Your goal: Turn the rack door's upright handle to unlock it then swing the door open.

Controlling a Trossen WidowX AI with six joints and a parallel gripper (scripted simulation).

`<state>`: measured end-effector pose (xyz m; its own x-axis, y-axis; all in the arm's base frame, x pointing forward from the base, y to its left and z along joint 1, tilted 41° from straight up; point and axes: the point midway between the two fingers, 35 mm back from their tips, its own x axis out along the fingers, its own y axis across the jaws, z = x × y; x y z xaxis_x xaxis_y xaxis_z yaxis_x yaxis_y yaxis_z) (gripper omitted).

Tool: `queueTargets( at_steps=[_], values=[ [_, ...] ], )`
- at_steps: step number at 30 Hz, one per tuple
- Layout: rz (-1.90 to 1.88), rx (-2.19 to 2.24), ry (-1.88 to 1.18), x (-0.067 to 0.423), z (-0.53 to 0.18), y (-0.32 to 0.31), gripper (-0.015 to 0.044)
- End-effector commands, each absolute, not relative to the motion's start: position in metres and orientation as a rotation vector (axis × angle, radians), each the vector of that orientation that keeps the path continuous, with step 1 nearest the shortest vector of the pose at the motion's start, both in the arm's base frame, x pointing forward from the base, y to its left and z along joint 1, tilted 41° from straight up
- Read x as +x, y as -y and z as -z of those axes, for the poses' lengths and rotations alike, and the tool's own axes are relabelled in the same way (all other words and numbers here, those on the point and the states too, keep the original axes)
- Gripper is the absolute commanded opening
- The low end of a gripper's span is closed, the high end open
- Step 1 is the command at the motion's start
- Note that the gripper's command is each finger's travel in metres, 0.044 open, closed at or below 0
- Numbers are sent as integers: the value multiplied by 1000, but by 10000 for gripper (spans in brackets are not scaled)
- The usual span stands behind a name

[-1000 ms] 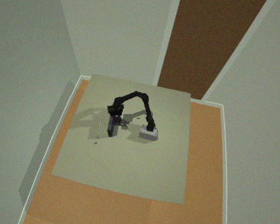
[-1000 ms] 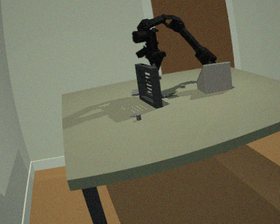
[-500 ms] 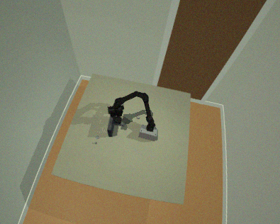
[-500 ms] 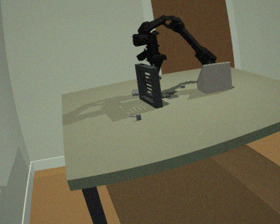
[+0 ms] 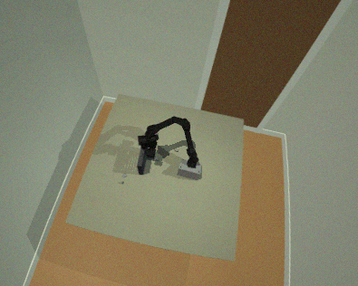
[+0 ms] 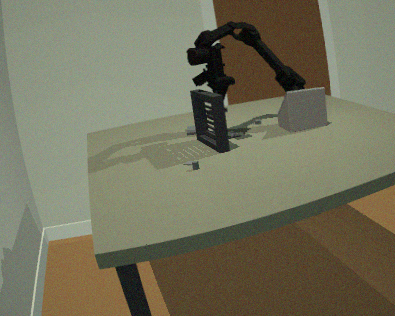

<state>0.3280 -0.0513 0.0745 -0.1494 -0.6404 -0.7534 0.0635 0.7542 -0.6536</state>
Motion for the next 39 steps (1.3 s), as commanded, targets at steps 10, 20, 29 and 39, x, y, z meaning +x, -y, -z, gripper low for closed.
queueTargets(
  at_steps=[10,20,29,39],
  values=[
    [779,-347,-1545,328,-75,51,11],
    [1124,18,-1299,328,-75,51,11],
    [1393,346,-1027,328,-75,51,11],
    [1638,707,-672,328,-75,51,11]
  ],
)
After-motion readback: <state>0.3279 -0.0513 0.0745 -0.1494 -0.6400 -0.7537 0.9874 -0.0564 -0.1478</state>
